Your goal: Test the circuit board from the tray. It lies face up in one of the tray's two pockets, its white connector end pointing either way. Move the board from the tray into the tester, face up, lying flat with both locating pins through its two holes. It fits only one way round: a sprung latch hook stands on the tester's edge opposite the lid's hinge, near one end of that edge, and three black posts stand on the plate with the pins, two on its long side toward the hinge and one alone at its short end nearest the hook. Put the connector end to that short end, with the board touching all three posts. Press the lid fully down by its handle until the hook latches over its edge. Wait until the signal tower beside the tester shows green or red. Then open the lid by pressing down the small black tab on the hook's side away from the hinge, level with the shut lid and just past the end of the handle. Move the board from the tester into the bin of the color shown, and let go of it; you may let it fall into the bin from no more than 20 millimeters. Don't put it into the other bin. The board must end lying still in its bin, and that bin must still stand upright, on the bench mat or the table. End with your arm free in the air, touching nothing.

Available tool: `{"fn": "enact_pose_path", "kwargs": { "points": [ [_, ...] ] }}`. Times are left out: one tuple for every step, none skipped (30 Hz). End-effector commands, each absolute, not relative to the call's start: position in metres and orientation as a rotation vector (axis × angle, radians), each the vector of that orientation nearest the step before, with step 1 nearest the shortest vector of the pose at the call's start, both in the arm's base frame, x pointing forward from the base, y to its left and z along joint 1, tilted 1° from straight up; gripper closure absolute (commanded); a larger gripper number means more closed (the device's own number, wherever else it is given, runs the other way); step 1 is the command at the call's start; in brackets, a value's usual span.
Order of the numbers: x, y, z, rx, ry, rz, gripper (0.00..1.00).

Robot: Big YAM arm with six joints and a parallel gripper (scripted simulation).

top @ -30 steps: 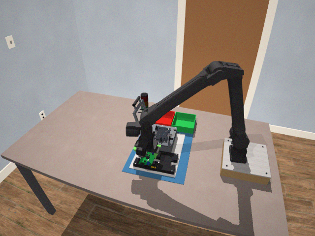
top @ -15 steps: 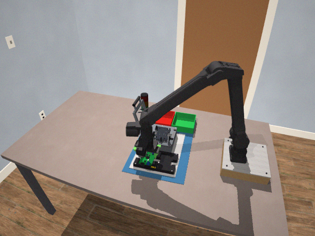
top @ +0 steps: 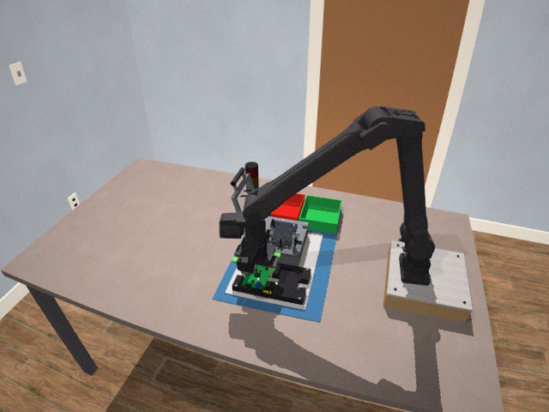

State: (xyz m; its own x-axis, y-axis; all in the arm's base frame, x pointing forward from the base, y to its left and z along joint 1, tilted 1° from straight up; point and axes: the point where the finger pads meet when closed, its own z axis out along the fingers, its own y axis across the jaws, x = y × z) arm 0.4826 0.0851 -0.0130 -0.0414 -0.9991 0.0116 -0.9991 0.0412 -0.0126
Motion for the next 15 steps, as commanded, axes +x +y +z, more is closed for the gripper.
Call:
{"fn": "enact_pose_path", "kwargs": {
  "points": [
    [0.5037, 0.0824, -0.0048, -2.148, 2.249, -0.06, 0.08],
    [0.5046, 0.0825, -0.0041, -2.148, 2.248, -0.061, 0.08],
    [0.5055, 0.0827, -0.0033, -2.147, 2.247, -0.062, 0.08],
    [0.5055, 0.0827, -0.0033, -2.147, 2.247, -0.062, 0.08],
    [0.5055, 0.0827, -0.0033, -2.147, 2.247, -0.062, 0.08],
    [0.5065, 0.0829, -0.0025, -2.146, 2.247, -0.063, 0.08],
    [0.5075, 0.0831, -0.0016, -2.145, 2.246, -0.065, 0.08],
    [0.5085, 0.0832, -0.0008, -2.144, 2.245, -0.066, 0.08],
    [0.5079, 0.0831, -0.001, -2.145, 2.246, -0.064, 0.08],
    [0.5058, 0.0828, -0.0023, -2.148, 2.249, -0.06, 0.08],
    [0.5034, 0.0824, -0.0038, -2.151, 2.252, -0.055, 0.08],
    [0.5033, 0.0824, -0.0037, -2.152, 2.253, -0.055, 0.08],
    [0.5041, 0.0825, -0.0031, -2.151, 2.252, -0.056, 0.08],
    [0.5048, 0.0826, -0.0025, -2.151, 2.251, -0.056, 0.08],
    [0.5053, 0.0827, -0.0021, -2.15, 2.251, -0.057, 0.08]
  ]
}}
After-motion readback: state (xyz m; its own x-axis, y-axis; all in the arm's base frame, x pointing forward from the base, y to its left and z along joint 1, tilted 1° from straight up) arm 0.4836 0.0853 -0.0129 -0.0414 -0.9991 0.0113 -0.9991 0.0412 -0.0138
